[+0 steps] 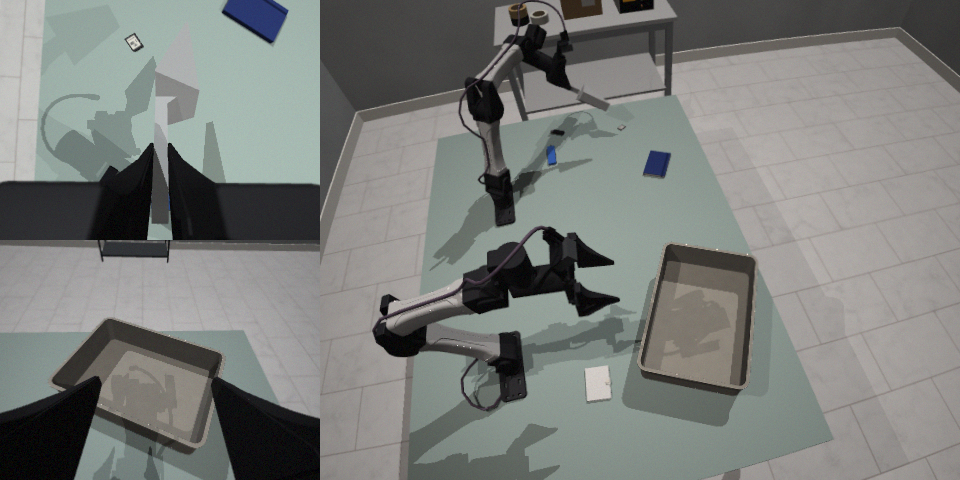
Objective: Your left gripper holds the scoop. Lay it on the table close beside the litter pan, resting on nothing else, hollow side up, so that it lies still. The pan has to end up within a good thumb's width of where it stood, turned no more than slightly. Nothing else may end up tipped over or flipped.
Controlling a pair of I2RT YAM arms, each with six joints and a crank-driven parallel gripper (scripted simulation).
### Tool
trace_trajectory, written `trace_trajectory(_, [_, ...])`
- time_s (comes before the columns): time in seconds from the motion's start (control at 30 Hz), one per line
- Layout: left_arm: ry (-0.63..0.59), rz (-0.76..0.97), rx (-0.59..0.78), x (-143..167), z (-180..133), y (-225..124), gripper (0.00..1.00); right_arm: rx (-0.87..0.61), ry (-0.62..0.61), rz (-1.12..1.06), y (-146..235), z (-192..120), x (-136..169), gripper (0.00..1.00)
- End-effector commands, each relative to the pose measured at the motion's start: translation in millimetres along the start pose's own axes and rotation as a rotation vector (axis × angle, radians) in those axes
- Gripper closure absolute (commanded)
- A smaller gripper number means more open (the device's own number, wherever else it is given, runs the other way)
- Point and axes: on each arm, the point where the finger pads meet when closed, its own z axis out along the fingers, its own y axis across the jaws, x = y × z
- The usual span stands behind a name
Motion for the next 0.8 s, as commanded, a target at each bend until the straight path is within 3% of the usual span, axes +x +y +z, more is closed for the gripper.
trace_trajectory(0.0, [-0.089,0.116,-0.035,-30,-14,-9,0.97,-0.069,0.032,-0.024,13,2,11,0.0])
trace_trajectory(0.3, [-0.161,0.292,-0.081,-25,-5,-36,0.97,-0.24,0.066,-0.059,45,1,27,0.0])
trace_trajectory(0.77, [-0.293,0.639,-0.129,7,18,-131,0.97,-0.481,0.105,-0.097,87,-8,49,0.0])
